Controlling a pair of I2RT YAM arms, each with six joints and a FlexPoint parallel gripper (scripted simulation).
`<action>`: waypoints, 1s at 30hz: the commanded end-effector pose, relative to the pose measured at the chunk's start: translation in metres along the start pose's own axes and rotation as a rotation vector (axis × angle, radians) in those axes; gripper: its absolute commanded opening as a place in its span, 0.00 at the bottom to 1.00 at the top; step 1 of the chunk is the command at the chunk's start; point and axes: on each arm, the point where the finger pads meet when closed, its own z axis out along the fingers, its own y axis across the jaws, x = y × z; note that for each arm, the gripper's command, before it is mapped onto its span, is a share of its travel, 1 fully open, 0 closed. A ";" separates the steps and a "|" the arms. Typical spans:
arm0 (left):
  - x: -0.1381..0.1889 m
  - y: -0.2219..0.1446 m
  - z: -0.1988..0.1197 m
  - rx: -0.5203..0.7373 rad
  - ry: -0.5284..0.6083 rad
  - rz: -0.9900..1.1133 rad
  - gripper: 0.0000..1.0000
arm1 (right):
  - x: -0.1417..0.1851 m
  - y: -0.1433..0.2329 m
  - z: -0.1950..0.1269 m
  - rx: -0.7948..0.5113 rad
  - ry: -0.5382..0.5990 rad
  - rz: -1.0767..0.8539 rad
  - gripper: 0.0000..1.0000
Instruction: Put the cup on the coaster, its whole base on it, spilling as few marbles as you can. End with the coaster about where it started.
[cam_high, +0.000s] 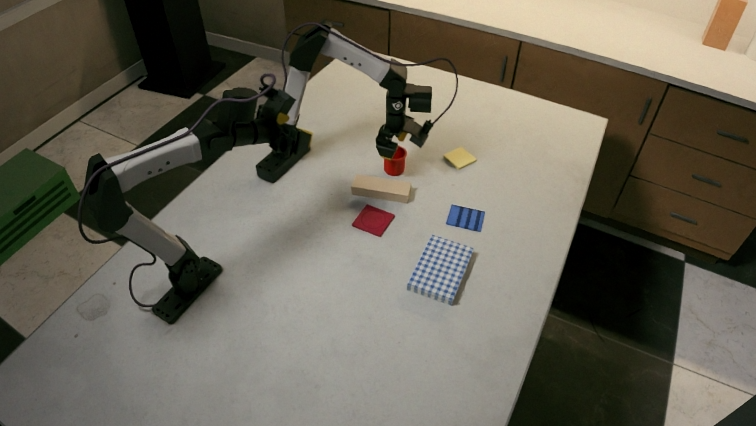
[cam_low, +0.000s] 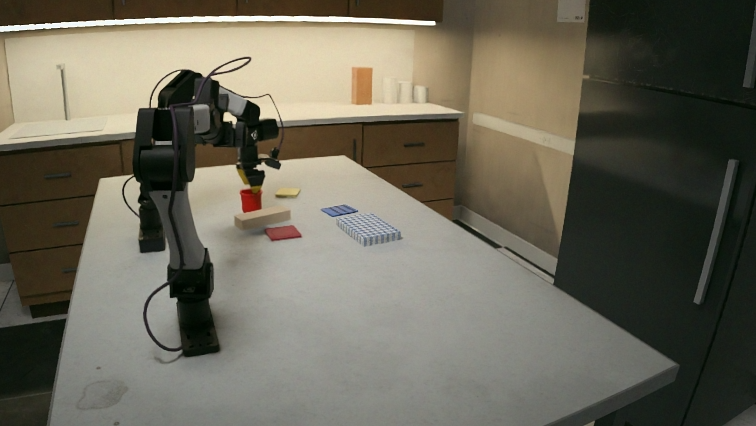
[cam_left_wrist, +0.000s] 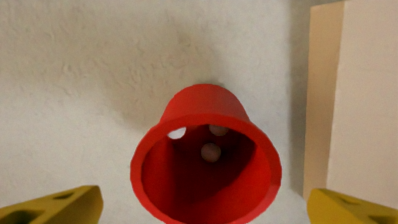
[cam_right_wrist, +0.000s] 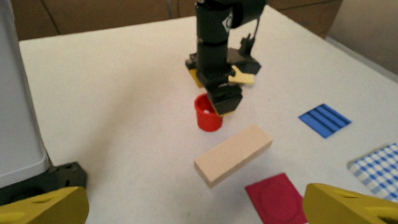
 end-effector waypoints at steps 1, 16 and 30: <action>0.002 -0.001 0.014 -0.003 0.026 0.015 1.00 | -0.010 0.000 -0.005 0.004 -0.023 -0.012 1.00; 0.003 -0.002 0.031 0.000 0.025 0.015 0.88 | -0.010 0.000 -0.005 0.004 -0.023 -0.012 1.00; -0.001 0.001 0.020 -0.008 -0.001 0.015 0.71 | -0.010 0.000 -0.005 0.004 -0.023 -0.012 1.00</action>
